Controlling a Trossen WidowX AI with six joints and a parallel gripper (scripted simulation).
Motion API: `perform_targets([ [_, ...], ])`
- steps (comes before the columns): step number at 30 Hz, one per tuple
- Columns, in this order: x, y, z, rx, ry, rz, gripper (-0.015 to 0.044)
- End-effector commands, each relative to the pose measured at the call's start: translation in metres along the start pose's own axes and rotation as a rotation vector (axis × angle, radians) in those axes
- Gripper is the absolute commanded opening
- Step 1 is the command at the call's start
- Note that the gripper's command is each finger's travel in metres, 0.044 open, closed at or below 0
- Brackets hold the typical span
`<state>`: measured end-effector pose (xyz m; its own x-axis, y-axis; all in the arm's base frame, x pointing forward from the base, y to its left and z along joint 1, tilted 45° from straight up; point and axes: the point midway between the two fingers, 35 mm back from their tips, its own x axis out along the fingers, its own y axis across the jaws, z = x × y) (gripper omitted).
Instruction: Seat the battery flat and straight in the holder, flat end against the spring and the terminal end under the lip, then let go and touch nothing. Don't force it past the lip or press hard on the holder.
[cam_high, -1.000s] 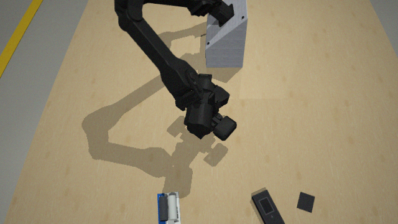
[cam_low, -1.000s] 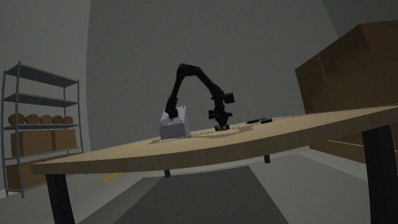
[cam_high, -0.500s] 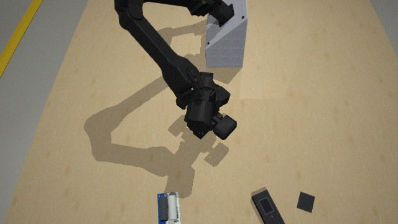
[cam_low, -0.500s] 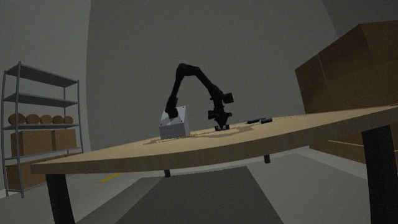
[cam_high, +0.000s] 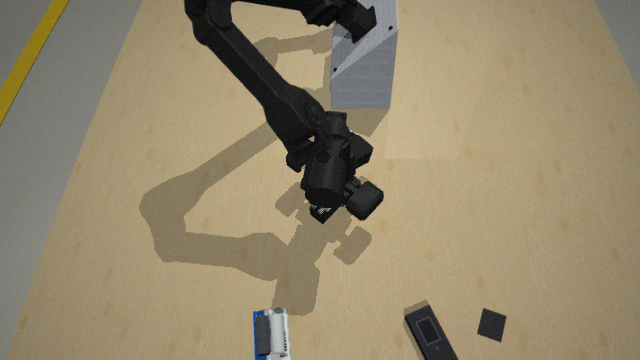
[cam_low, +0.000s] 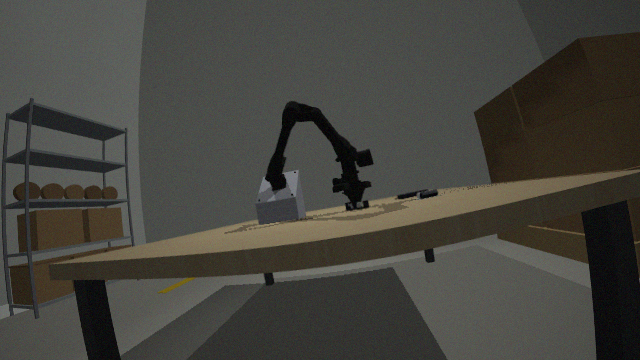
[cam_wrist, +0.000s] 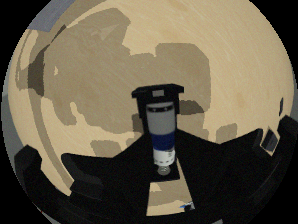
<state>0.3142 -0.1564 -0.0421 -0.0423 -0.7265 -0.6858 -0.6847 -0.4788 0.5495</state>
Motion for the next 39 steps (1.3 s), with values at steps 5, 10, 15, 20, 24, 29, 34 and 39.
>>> perform_targets([
  [5, 0.0, 0.001, 0.003, -0.004, 0.0, -0.001, 0.0068],
  [10, 0.0, 0.001, 0.003, -0.004, 0.0, -0.001, 0.0068],
  [15, 0.0, 0.001, 0.003, -0.004, 0.0, -0.001, 0.017],
  [20, -0.004, 0.001, 0.002, -0.003, 0.0, -0.001, 0.017],
  [24, -0.012, 0.001, 0.001, -0.001, 0.001, -0.001, 0.017],
  [29, -0.015, 0.001, 0.001, 0.0, 0.001, -0.001, 0.017],
  [34, -0.036, -0.001, 0.002, -0.005, -0.005, -0.004, 0.0275],
  [39, -0.082, 0.001, 0.001, 0.0, -0.002, -0.004, 0.0406],
])
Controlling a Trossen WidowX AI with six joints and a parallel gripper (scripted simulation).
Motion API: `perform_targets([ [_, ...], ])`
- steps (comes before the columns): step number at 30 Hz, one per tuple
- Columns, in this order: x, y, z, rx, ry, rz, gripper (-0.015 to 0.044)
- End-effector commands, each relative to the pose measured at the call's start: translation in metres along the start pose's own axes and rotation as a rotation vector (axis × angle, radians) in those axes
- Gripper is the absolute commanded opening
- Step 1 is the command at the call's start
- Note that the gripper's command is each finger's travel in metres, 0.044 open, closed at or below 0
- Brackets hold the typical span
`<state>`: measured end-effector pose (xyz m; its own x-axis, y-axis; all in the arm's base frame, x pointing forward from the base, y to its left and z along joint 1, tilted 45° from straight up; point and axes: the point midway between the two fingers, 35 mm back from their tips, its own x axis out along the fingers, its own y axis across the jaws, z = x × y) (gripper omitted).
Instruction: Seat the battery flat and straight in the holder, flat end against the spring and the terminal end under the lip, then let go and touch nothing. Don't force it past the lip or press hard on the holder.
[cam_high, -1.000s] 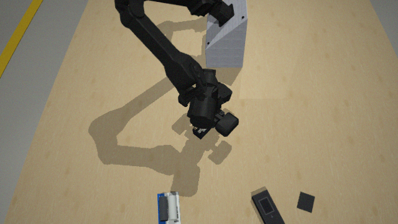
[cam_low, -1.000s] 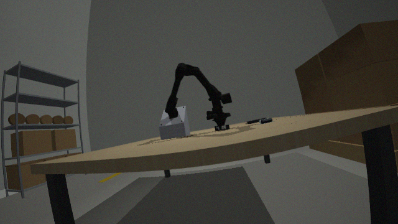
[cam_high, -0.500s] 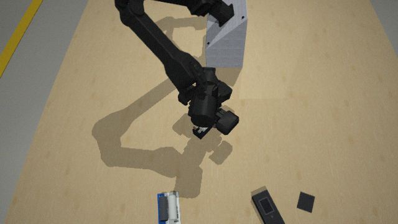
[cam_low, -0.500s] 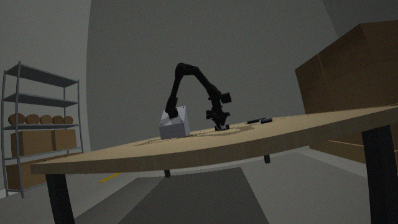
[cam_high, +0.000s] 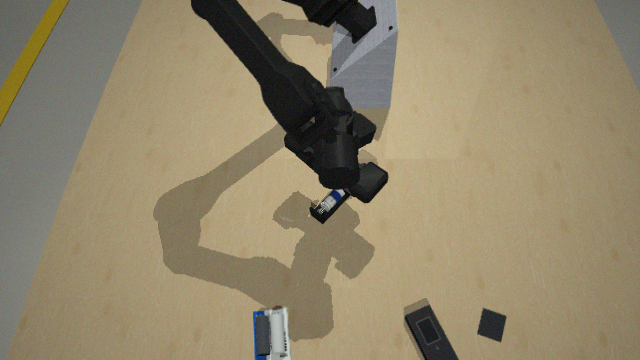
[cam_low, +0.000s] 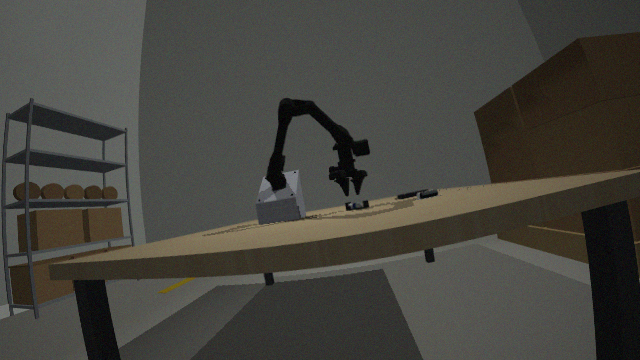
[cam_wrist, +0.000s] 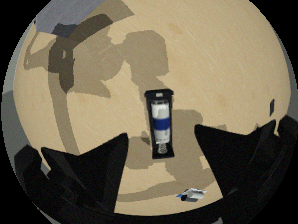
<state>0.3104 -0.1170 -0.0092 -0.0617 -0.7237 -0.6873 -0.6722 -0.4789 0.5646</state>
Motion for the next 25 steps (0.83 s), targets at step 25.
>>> perform_targets([
  [25, -0.0381, 0.0003, -0.0012, 0.017, 0.015, -0.014, 0.044],
])
